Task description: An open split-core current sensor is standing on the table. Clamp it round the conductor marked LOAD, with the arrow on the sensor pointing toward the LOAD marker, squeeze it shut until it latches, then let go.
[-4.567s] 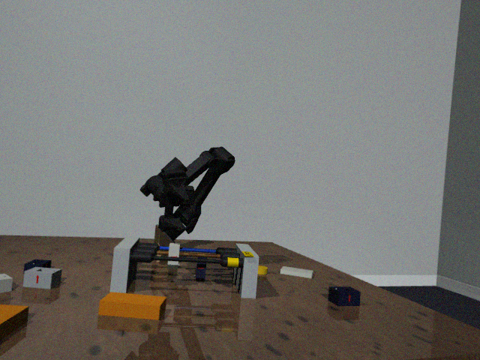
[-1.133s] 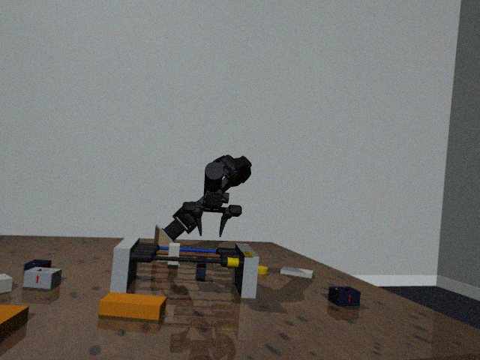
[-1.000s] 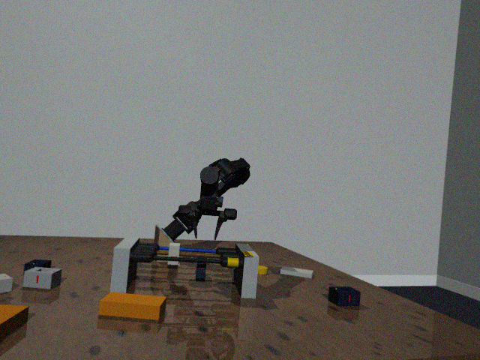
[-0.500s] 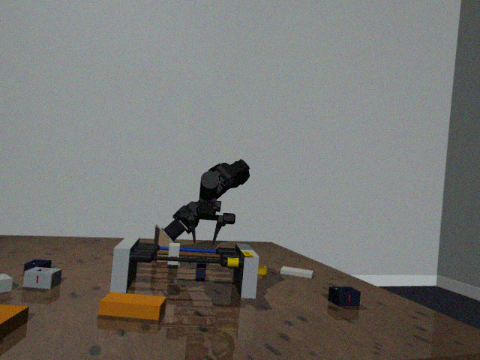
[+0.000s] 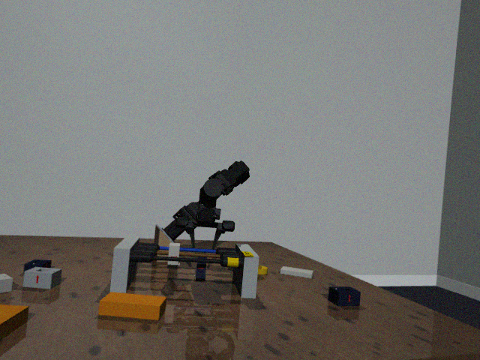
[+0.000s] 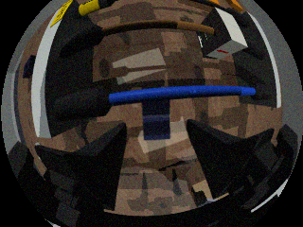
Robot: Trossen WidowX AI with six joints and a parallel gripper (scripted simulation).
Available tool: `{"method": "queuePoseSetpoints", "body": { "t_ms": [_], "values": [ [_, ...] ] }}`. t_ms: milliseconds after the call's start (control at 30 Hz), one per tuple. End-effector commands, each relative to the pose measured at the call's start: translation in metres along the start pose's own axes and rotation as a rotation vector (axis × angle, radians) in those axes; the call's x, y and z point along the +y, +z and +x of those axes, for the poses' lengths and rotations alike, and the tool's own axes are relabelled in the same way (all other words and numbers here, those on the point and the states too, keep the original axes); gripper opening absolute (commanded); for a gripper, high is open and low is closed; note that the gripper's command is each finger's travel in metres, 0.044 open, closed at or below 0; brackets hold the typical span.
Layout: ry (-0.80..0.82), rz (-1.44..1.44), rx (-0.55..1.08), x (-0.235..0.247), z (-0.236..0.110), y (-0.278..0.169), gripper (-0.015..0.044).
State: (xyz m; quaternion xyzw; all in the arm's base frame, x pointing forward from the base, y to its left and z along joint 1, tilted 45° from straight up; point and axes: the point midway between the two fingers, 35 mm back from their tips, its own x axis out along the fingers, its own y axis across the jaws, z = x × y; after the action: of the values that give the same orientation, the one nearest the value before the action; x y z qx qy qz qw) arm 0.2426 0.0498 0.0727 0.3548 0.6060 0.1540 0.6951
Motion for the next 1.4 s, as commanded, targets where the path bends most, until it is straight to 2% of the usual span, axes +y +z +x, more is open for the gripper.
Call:
{"method": "queuePoseSetpoints", "body": {
  "t_ms": [0, 433, 600, 1033, 1133, 1367],
  "values": [
    [-0.004, 0.009, 0.008, -0.002, 0.009, -0.003, 0.0281],
    [-0.001, 0.009, 0.008, -0.001, 0.024, -0.005, 0.0281],
    [0.005, 0.001, 0.003, 0.001, 0.021, -0.002, 0.0150],
    [0.005, 0.001, 0.003, 0.001, 0.021, -0.002, 0.0063],
    [0.000, 0.008, 0.008, -0.001, 0.019, -0.003, 0.0000],
    [-0.001, 0.009, 0.009, -0.001, 0.015, -0.011, 0.0000]
  ]
}}
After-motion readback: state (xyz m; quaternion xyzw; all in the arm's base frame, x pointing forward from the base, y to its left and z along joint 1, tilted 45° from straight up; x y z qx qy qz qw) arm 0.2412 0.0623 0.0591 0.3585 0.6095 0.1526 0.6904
